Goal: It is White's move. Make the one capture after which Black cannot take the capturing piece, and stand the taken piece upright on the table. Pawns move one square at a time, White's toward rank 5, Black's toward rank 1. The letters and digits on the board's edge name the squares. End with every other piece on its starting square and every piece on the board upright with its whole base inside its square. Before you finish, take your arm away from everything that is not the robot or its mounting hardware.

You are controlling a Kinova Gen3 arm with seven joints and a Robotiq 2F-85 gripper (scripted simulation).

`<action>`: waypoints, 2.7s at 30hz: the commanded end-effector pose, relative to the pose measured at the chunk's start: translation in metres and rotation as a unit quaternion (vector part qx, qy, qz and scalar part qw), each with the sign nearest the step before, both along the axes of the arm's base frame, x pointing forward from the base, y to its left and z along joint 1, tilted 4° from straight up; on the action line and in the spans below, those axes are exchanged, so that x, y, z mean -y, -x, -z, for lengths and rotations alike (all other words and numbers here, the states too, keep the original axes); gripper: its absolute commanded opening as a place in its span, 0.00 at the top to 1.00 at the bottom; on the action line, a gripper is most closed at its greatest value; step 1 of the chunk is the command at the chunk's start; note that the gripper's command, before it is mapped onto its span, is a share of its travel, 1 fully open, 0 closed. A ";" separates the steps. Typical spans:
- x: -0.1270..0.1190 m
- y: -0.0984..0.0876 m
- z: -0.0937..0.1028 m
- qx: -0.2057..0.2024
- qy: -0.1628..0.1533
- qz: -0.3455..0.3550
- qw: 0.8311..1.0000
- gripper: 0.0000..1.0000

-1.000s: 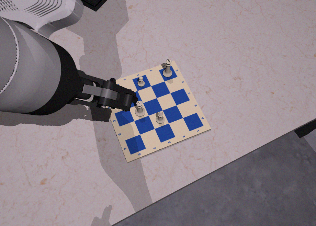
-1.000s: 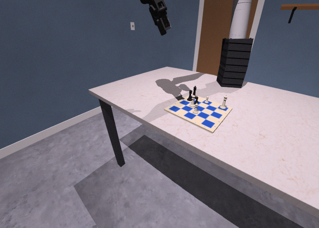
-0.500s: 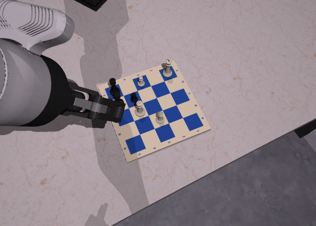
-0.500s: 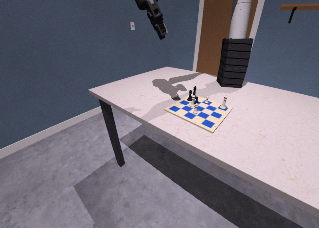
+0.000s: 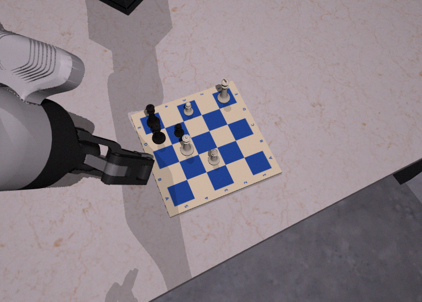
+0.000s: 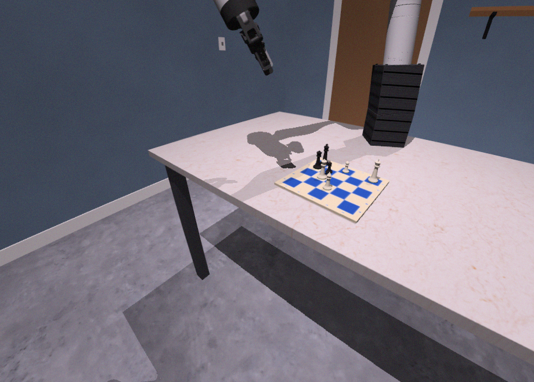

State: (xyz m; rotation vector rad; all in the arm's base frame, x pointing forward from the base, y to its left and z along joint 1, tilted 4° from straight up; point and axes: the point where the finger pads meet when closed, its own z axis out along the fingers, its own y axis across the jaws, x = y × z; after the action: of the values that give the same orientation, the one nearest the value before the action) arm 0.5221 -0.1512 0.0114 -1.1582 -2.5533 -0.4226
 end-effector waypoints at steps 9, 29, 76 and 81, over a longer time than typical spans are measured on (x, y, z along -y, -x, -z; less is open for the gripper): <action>0.015 0.003 0.018 -0.011 -0.010 0.026 1.000 0.00; 0.032 0.006 0.041 -0.025 -0.028 0.067 0.997 0.00; 0.061 0.016 0.086 -0.047 -0.064 0.139 0.987 0.00; 0.067 0.019 0.096 -0.052 -0.072 0.155 0.984 0.00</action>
State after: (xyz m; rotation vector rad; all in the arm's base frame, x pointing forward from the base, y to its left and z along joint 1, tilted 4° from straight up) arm 0.5061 -0.2143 -0.0801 -1.4778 -2.2272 -0.5900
